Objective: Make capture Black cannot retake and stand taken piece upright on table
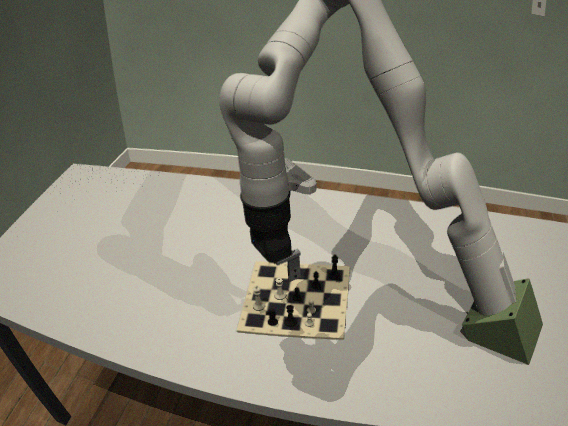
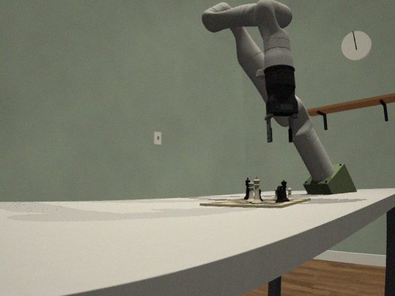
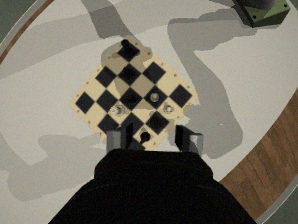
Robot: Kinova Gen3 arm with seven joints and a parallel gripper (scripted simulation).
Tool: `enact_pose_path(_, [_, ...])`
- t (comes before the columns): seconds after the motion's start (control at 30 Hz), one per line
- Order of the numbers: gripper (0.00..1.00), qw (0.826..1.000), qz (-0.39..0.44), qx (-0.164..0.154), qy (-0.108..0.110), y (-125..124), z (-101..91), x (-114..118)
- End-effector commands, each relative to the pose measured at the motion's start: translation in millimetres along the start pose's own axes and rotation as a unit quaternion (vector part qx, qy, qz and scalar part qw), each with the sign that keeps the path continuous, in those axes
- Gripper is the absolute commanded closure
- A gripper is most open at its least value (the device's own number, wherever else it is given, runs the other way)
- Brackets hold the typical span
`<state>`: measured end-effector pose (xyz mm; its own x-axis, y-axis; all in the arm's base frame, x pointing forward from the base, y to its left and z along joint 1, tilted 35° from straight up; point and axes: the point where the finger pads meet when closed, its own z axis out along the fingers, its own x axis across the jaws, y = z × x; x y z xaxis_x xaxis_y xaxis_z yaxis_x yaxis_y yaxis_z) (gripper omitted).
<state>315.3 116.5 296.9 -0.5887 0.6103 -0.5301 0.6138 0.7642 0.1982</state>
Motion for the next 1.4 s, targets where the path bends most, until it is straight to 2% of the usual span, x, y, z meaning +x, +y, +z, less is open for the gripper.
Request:
enact_pose_path(0.0, [0.00, 1.000, -0.006, -0.016, 0.002, 0.6, -1.5, 2.4])
enact_pose_path(0.8, [0.00, 1.000, -0.010, -0.014, 0.000, -1.7, -1.7, 1.6])
enact_pose_path(1.37, [0.00, 0.999, -0.043, -0.015, 0.000, -2.0, -0.8, 0.3])
